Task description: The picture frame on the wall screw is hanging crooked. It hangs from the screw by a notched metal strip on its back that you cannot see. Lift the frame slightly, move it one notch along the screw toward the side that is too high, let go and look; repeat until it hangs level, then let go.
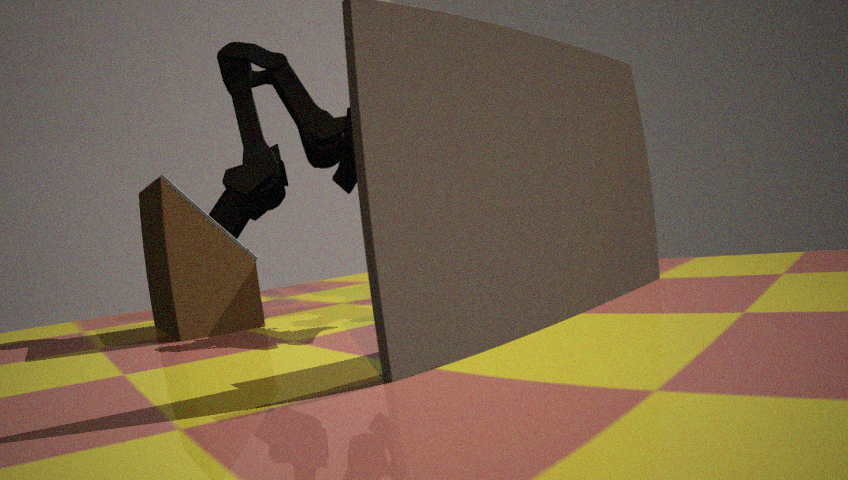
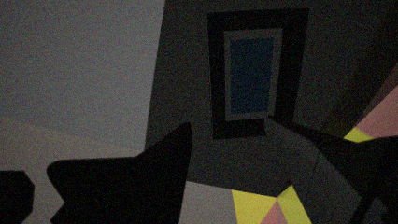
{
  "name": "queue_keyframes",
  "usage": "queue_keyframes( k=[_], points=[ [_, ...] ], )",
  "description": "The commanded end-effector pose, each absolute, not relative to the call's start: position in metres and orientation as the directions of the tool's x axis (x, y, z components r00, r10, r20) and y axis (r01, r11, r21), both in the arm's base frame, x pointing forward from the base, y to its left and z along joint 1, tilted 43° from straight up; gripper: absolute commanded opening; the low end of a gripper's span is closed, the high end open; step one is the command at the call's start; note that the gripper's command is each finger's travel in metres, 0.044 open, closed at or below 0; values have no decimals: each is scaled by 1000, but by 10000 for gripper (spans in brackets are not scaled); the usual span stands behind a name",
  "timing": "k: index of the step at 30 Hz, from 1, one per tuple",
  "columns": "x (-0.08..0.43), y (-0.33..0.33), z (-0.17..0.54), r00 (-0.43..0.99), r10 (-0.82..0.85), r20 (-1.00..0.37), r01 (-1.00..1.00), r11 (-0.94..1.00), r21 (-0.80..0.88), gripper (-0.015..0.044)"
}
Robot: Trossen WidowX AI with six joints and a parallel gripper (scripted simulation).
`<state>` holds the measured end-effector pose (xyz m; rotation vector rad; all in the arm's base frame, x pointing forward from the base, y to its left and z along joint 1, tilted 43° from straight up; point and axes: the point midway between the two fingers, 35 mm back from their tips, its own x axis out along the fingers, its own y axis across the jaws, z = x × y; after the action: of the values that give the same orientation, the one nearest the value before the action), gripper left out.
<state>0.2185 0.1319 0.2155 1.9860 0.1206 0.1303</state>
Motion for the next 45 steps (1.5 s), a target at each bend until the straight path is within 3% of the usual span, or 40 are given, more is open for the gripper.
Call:
queue_keyframes(
  k=[1, 18, 30, 45],
  points=[
    [228, 132, 212, 988, 146, 41, 26, -431, 902, 260],
    [224, 133, 214, 988, 146, 41, 26, -431, 902, 260],
    [300, 144, 217, 988, 146, 47, 21, -430, 903, 260],
    [303, 145, 217, 988, 146, 47, 21, -430, 903, 260]
  ],
)
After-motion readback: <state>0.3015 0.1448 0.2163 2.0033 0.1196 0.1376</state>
